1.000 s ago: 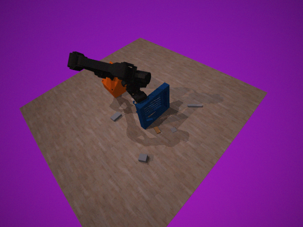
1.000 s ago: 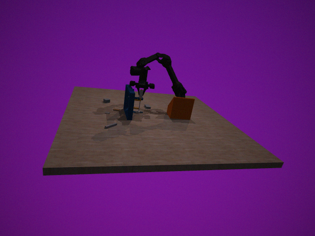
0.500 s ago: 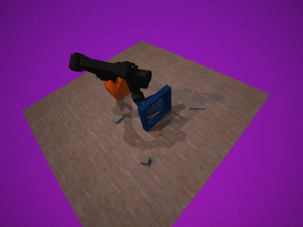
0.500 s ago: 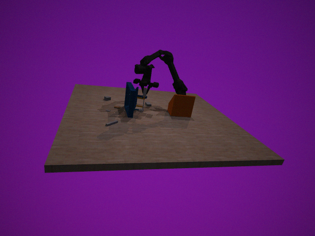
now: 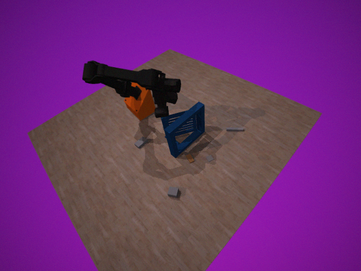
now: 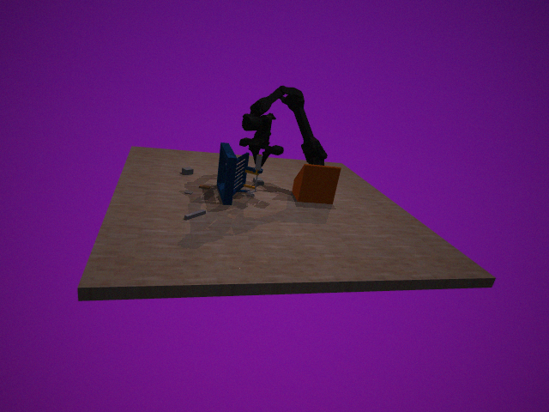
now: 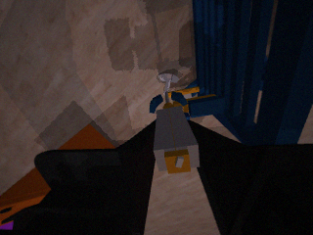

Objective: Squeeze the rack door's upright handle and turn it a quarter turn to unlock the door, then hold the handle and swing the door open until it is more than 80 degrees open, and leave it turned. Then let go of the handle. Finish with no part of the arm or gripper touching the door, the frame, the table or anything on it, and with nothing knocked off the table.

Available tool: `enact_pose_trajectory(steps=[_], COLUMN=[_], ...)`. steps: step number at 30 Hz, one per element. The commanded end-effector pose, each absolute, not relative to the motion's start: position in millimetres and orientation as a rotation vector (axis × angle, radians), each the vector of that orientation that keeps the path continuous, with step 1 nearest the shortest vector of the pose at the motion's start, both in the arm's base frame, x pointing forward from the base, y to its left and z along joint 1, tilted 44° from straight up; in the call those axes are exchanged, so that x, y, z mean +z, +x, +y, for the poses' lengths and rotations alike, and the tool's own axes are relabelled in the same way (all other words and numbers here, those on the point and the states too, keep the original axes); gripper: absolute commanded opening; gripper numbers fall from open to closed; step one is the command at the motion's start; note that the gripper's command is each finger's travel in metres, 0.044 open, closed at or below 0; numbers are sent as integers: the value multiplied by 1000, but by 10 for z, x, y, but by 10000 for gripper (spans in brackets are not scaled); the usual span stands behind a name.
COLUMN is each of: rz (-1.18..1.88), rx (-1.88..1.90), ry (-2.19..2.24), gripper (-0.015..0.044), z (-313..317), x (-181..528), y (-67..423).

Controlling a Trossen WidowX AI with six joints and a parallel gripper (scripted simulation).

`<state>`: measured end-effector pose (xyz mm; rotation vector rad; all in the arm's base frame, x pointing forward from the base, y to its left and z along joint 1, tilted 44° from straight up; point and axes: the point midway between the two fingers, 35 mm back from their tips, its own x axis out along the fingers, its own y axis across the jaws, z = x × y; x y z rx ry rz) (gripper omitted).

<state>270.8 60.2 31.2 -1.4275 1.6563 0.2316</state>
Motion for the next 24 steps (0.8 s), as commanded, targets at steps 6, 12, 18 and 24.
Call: enact_pose_trajectory(steps=[6, 12, 18, 24], rz=[1637, 1625, 1611, 1594], rx=[120, 53, -13, -83], ry=[-1318, -1256, -1192, -1123], gripper=[21, 21, 21, 21], z=[685, 751, 823, 906], x=[215, 142, 65, -22], y=[2595, 2511, 2435, 2362])
